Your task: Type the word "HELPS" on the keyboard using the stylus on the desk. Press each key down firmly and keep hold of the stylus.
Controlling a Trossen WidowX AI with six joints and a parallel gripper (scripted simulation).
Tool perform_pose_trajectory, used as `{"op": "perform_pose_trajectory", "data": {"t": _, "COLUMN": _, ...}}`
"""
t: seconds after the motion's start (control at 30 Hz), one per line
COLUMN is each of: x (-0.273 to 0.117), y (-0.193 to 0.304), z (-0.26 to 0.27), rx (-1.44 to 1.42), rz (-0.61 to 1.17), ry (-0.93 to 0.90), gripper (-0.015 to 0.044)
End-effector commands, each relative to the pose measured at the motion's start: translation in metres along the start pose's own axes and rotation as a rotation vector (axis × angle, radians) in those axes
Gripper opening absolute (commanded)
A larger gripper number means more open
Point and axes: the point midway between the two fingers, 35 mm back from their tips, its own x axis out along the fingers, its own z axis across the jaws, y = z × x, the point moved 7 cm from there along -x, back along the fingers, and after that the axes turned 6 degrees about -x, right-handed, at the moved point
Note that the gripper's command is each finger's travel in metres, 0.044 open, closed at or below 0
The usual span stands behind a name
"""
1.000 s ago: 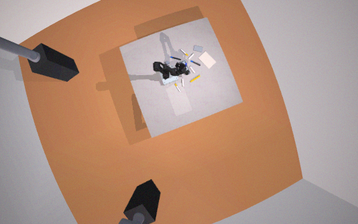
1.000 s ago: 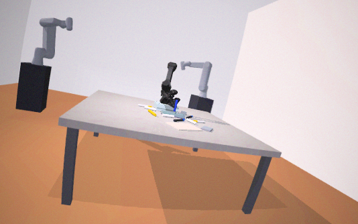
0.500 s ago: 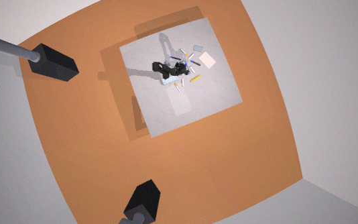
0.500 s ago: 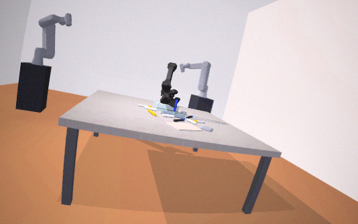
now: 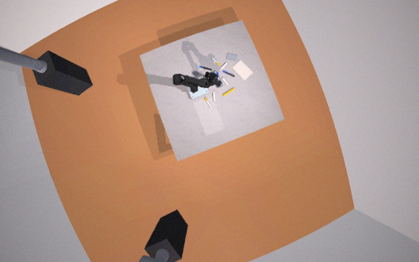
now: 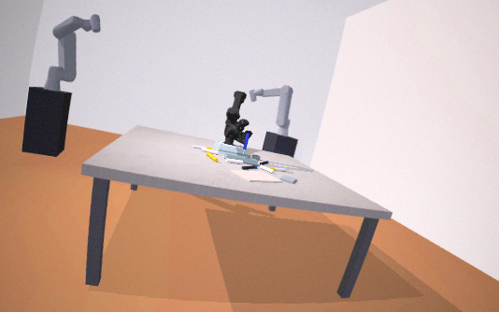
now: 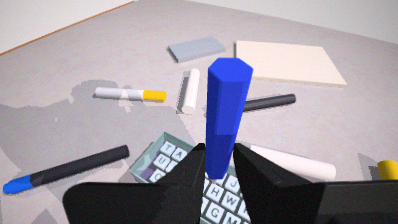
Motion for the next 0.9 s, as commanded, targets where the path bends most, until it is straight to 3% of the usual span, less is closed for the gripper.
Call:
{"op": "perform_pose_trajectory", "data": {"t": 0.0, "x": -0.001, "y": -0.004, "z": -0.001, "rx": -0.002, "rz": -0.004, "ry": 0.002, "gripper": 0.0081}}
{"op": "perform_pose_trajectory", "data": {"t": 0.3, "x": -0.001, "y": -0.002, "z": 0.0, "rx": -0.001, "rz": -0.001, "ry": 0.001, "gripper": 0.0085}}
{"op": "perform_pose_trajectory", "data": {"t": 0.4, "x": -0.001, "y": -0.002, "z": 0.0, "rx": -0.001, "rz": -0.001, "ry": 0.001, "gripper": 0.0065}}
{"op": "perform_pose_trajectory", "data": {"t": 0.5, "x": -0.001, "y": -0.003, "z": 0.002, "rx": -0.001, "rz": -0.001, "ry": 0.001, "gripper": 0.0}}
{"op": "perform_pose_trajectory", "data": {"t": 0.87, "x": -0.004, "y": -0.008, "z": 0.028, "rx": 0.0, "rz": -0.009, "ry": 0.002, "gripper": 0.0}}
